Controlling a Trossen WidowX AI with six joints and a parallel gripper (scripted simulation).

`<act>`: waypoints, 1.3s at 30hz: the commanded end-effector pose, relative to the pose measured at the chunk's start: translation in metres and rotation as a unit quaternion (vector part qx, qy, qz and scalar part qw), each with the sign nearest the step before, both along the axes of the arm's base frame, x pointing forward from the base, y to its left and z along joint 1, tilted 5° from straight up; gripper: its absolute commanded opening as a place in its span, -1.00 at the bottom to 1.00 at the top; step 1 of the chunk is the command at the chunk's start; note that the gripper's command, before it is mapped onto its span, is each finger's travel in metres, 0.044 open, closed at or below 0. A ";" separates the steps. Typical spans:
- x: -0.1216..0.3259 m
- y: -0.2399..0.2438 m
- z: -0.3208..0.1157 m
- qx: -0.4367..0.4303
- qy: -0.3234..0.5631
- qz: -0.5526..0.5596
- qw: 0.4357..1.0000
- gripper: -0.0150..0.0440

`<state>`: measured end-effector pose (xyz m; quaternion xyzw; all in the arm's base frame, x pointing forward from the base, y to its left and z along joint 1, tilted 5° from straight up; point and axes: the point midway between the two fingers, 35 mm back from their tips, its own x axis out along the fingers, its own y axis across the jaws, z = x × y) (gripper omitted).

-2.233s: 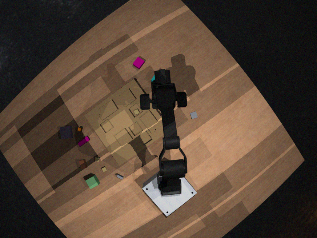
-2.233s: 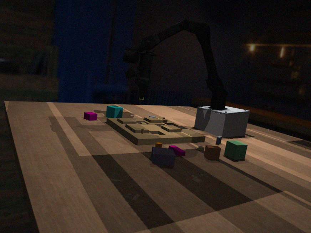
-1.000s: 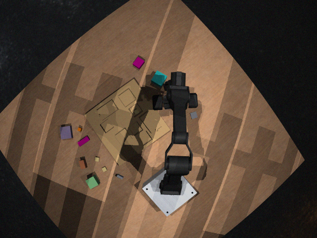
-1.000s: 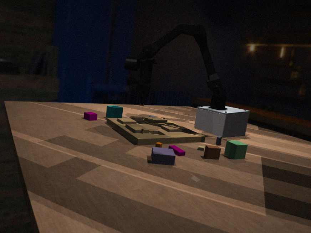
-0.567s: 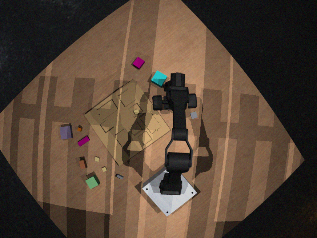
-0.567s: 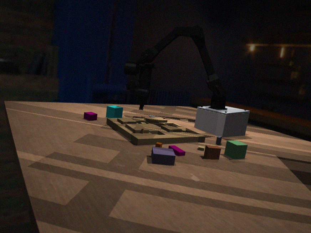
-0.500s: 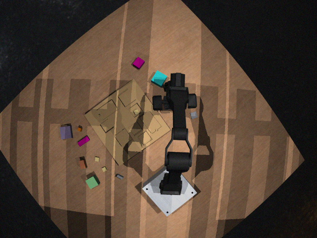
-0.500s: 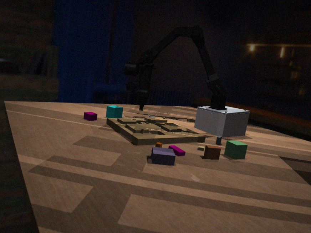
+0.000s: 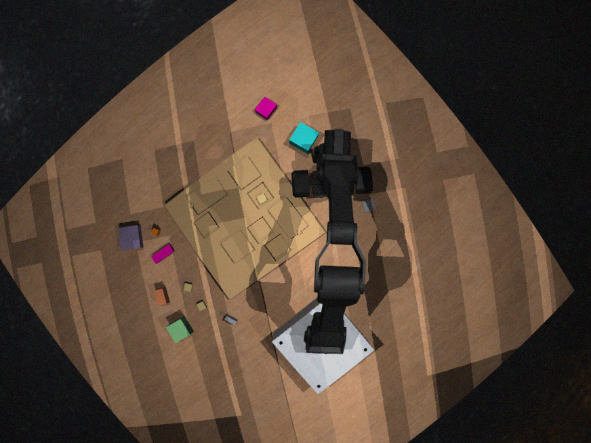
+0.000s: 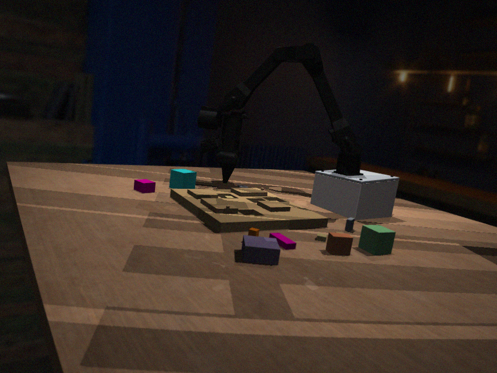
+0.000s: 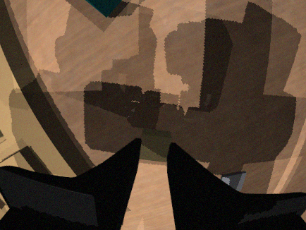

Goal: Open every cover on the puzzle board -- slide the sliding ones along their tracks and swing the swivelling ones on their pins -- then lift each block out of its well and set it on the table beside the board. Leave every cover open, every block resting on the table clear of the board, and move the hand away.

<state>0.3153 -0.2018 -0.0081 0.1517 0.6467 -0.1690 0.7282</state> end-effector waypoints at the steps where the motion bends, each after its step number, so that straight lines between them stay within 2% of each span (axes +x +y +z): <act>1: 0.000 0.001 -0.006 0.001 -0.001 0.002 1.000 -0.22; 12: 0.000 0.001 -0.022 0.001 -0.001 0.002 1.000 -0.22; 26: 0.000 0.000 -0.017 0.000 0.000 0.000 1.000 1.00; 39: -0.003 0.002 0.023 0.001 0.000 0.001 1.000 1.00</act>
